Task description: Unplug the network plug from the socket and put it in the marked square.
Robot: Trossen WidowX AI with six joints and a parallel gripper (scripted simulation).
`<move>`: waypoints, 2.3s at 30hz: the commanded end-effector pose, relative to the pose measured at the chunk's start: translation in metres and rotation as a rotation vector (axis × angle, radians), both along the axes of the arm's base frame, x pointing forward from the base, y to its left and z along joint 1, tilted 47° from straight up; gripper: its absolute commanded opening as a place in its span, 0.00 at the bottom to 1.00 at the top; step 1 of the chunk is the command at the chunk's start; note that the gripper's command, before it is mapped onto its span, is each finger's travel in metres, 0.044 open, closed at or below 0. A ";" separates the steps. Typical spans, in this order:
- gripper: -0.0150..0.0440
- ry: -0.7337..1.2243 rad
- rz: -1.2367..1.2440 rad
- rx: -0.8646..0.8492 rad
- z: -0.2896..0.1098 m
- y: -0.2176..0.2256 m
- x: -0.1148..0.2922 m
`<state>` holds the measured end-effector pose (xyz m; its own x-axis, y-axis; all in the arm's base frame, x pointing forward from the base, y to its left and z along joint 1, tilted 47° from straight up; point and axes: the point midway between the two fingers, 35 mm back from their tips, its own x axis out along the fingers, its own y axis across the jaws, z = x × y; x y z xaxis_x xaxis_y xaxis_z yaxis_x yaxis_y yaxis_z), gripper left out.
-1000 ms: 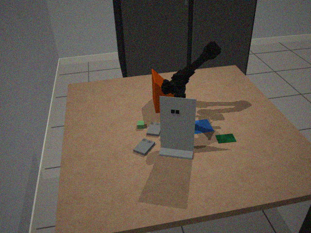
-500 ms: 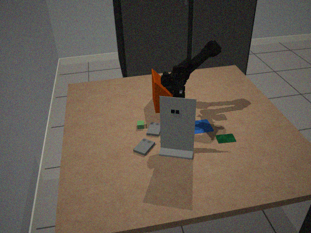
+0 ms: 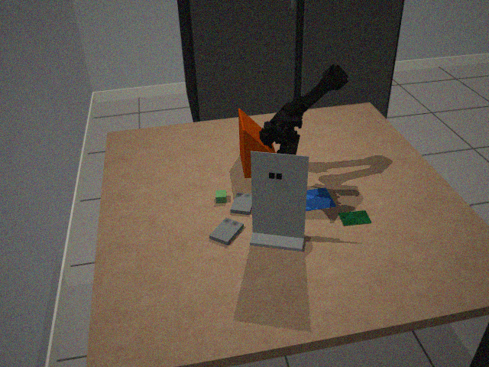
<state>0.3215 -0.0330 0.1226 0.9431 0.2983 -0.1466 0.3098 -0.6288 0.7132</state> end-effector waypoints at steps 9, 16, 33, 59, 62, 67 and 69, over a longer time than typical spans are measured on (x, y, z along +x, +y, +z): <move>0.25 0.077 0.299 -0.080 -0.013 0.067 -0.019; 0.25 0.105 0.472 -0.115 -0.019 0.103 -0.038; 0.25 0.128 0.833 -0.161 -0.023 0.163 -0.095; 0.25 0.134 0.835 -0.168 -0.040 0.178 -0.093; 0.25 0.134 0.835 -0.168 -0.042 0.180 -0.093; 0.25 0.135 0.835 -0.169 -0.045 0.184 -0.093; 0.25 0.135 0.835 -0.169 -0.046 0.185 -0.093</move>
